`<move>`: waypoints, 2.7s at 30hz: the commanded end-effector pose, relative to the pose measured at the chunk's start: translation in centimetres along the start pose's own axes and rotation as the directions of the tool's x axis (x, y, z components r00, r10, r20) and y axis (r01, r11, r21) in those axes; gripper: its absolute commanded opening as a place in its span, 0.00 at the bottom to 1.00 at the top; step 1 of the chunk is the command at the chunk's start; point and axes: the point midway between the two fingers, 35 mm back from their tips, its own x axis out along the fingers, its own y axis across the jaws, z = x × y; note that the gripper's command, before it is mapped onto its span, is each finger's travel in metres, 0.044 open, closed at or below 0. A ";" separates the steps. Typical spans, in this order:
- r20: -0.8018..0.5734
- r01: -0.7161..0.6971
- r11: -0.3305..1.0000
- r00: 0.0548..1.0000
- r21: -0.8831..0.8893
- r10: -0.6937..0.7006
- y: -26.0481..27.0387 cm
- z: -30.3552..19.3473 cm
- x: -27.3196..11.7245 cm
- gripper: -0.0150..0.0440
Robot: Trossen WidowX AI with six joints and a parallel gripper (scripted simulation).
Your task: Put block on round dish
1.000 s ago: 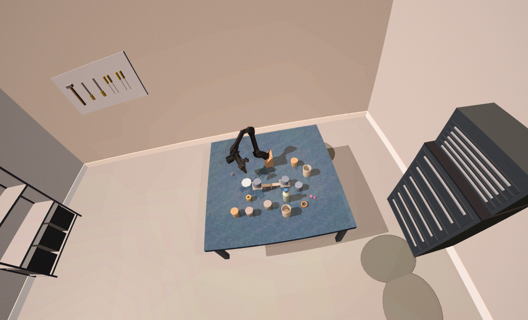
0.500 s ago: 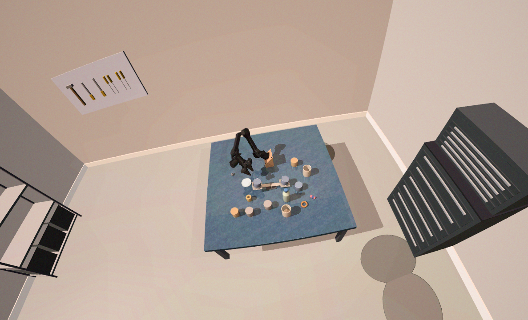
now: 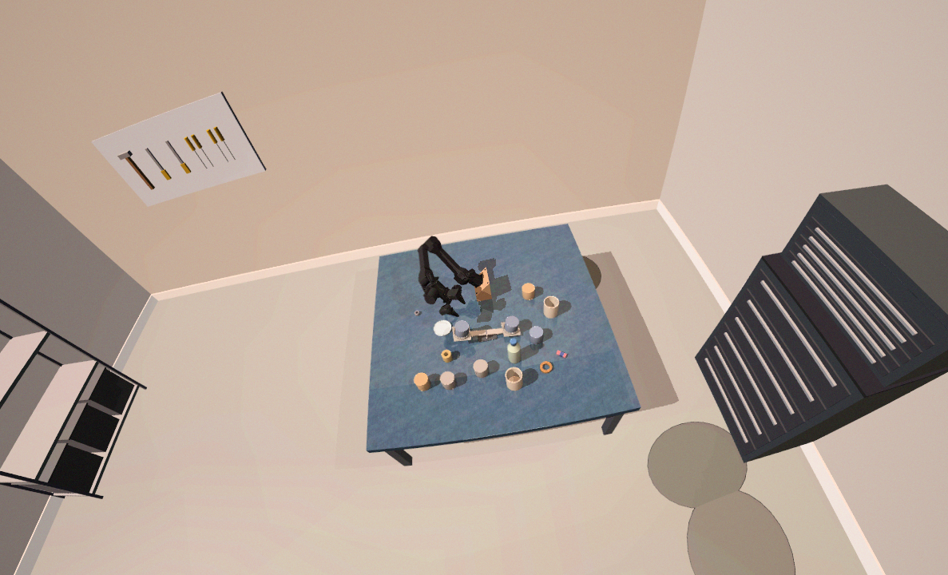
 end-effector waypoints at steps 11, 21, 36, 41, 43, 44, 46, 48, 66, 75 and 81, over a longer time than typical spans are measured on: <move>-0.157 -0.017 0.961 0.986 0.277 0.063 1.5 3.2 1.3 1.00; -0.272 0.117 0.898 0.962 0.424 0.003 2.2 5.6 1.5 1.00; -0.355 0.406 0.717 0.906 0.567 -0.232 3.3 9.8 0.7 1.00; -0.342 0.479 0.629 0.878 0.613 -0.335 3.8 11.4 0.2 1.00; -0.330 0.500 0.591 0.865 0.633 -0.378 4.1 12.1 -0.1 1.00; -0.322 0.508 0.572 0.858 0.644 -0.399 4.2 12.5 -0.2 1.00; -0.304 0.520 0.534 0.844 0.667 -0.442 4.5 13.2 -0.5 1.00; -0.282 0.525 0.496 0.828 0.691 -0.485 4.8 13.9 -0.9 1.00; -0.344 0.472 0.221 0.829 0.853 -0.441 4.4 16.9 0.6 1.00; -0.426 0.440 -0.039 0.838 0.897 -0.340 3.6 18.7 3.1 1.00; -0.475 0.426 -0.222 0.838 0.877 -0.268 3.1 19.7 5.1 1.00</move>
